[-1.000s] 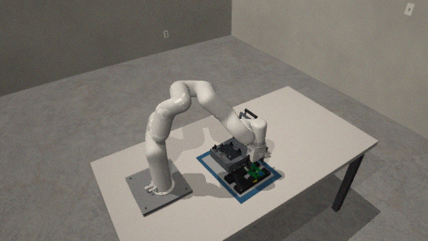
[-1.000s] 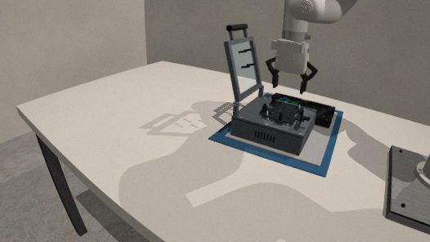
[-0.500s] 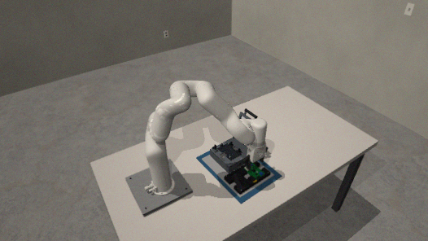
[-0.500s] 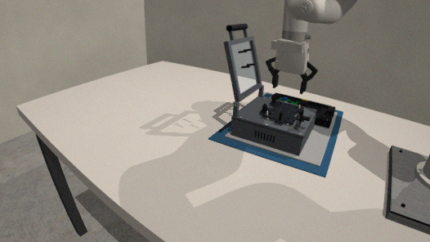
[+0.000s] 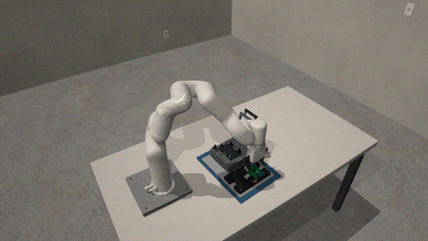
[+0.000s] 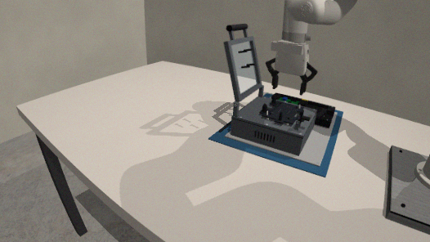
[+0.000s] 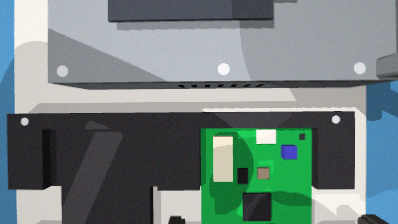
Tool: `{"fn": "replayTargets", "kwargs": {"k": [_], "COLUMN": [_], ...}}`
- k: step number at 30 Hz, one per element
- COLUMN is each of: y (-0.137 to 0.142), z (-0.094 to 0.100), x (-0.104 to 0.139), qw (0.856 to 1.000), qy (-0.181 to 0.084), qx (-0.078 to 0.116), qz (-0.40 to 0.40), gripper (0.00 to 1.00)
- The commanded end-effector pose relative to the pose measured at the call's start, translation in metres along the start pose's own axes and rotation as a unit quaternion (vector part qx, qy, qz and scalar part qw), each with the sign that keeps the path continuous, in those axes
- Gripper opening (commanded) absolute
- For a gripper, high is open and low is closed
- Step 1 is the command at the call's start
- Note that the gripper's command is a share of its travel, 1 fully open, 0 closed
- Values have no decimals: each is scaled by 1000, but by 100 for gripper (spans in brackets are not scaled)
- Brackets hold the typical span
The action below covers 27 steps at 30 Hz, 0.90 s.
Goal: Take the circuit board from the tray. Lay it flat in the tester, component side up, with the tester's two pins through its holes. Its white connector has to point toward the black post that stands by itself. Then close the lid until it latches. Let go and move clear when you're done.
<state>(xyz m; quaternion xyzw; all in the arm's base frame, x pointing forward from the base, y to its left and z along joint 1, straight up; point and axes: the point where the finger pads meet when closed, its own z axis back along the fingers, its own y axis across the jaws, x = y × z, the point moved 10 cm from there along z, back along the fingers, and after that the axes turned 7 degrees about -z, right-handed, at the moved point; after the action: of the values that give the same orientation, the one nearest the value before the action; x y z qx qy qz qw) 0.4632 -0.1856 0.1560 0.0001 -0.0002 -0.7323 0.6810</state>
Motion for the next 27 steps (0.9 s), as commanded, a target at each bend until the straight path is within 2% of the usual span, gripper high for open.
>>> {"fn": "replayTargets", "kwargs": {"k": [1, 27], "y": [1, 2], "z": [-3, -33], "x": [0, 0], "qw": [1000, 1000], "qy": [-1, -1], "qx": [2, 2], "qz": [0, 0], "gripper": [100, 100]}}
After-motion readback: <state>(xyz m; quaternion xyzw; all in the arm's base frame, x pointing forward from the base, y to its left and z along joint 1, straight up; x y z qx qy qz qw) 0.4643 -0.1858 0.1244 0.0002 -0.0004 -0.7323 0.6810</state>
